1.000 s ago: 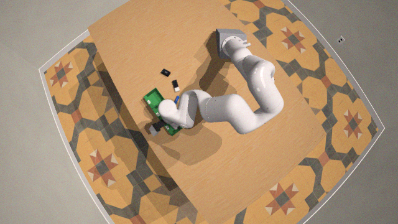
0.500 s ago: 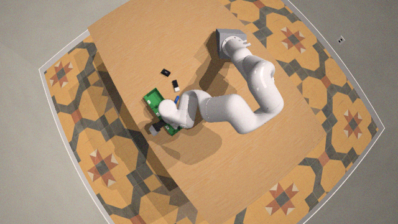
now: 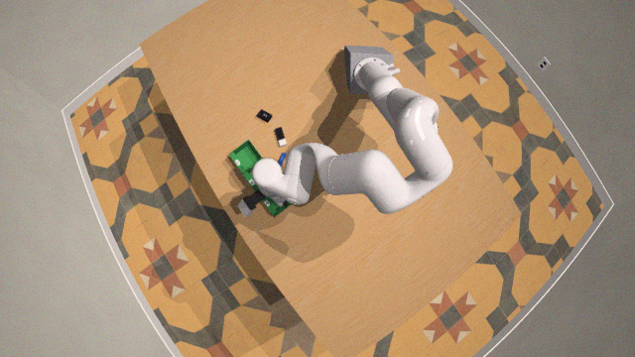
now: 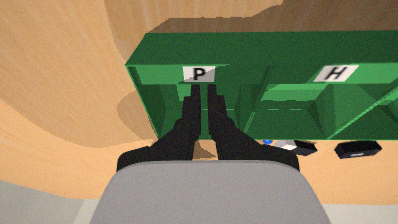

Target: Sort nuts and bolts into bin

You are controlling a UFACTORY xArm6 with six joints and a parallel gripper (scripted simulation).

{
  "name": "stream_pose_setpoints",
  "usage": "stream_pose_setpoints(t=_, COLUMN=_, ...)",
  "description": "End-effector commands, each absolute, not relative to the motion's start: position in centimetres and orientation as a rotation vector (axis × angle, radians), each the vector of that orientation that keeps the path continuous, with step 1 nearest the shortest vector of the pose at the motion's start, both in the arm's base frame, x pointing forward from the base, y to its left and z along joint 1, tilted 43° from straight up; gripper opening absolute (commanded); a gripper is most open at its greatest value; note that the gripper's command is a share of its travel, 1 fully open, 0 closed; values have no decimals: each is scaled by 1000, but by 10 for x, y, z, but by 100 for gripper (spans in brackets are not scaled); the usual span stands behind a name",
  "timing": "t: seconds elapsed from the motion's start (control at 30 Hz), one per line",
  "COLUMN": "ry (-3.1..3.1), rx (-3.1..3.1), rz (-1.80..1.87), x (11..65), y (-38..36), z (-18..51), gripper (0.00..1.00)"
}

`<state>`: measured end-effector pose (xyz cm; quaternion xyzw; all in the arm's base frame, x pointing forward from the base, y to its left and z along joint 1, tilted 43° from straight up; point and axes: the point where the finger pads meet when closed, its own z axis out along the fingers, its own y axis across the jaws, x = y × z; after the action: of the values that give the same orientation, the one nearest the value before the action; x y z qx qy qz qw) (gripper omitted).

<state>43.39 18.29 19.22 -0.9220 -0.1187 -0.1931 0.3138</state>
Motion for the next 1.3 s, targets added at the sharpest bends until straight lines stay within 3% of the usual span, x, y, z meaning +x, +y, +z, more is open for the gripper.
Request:
stream_pose_setpoints(t=0.0, ry=-313, rx=-2430, rz=-513, x=435, y=183, z=193, gripper=7)
stream_pose_setpoints(t=1.27, ry=-313, rx=-2430, rz=-513, x=418, y=146, z=237, gripper=7)
